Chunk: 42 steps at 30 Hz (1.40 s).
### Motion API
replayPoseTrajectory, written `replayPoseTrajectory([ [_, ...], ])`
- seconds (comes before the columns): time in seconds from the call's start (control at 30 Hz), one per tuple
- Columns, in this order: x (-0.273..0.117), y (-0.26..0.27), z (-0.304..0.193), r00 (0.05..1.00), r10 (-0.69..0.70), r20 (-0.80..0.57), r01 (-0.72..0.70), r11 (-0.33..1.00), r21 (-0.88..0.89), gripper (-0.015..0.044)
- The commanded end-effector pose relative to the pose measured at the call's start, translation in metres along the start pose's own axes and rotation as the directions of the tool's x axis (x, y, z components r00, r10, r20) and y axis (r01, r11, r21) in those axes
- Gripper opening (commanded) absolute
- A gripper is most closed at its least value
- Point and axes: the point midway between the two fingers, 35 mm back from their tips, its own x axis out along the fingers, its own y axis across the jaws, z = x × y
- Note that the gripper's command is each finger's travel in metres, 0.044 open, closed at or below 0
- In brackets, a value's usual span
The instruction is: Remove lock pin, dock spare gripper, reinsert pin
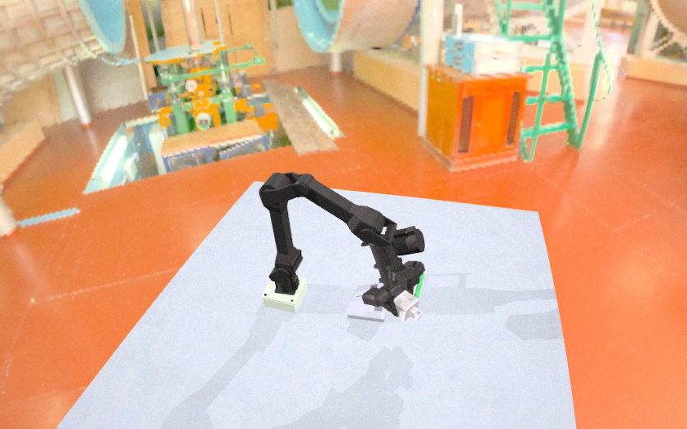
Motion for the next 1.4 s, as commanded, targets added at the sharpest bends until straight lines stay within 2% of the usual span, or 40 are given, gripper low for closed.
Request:
replayPoseTrajectory([
  [0.0, -0.006, 0.006, -0.007, 1.000, -0.016, -0.006, 0.015, 0.997, -0.075, 0.0000],
  [0.73, -0.031, 0.014, -0.048, 0.988, -0.142, -0.060, 0.097, 0.876, -0.473, 0.0000],
  [1.1, -0.053, 0.015, -0.071, 0.966, -0.255, -0.041, 0.138, 0.644, -0.753, 0.0000],
  [1.37, -0.069, 0.014, -0.083, 0.947, -0.321, -0.001, 0.148, 0.440, -0.886, 0.0000],
])
